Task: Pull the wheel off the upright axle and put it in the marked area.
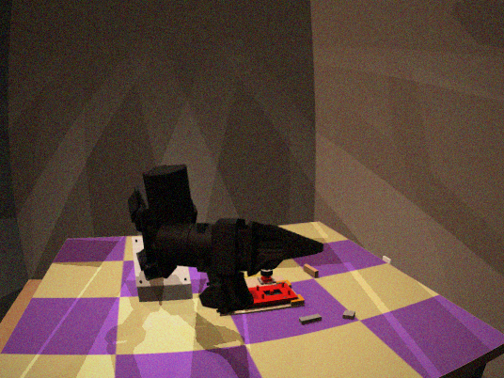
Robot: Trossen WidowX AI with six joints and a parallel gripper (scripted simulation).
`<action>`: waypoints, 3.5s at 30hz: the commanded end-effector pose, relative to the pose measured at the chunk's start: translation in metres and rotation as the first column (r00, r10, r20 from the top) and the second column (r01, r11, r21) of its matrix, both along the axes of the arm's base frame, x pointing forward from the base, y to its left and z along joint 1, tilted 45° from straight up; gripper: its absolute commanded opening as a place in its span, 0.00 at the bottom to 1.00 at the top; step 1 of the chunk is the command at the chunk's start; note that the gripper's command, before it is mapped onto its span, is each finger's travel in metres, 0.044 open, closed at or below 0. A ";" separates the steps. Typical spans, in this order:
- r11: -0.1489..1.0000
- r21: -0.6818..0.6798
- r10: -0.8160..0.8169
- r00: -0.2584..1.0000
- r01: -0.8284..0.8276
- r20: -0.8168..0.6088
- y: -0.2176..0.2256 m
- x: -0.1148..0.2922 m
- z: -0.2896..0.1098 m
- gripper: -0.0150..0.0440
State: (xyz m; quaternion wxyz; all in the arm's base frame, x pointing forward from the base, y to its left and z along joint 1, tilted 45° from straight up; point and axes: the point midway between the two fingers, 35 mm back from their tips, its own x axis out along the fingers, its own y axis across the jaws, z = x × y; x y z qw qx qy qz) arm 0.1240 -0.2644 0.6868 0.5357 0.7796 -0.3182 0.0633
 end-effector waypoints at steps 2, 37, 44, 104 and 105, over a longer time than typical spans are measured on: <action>0.998 0.054 -0.015 1.000 0.015 -0.011 -0.038 0.028 -0.026 0.76; 0.972 0.236 0.155 0.718 0.013 -0.679 -0.045 0.300 -0.317 0.76; 0.978 0.207 0.195 0.513 -0.034 -0.836 0.003 0.339 -0.392 0.76; 0.278 0.434 -0.908 -0.382 -0.857 -0.172 0.238 0.251 -0.688 0.76; 0.278 0.434 -0.908 -0.382 -0.857 -0.172 0.233 0.250 -0.693 0.76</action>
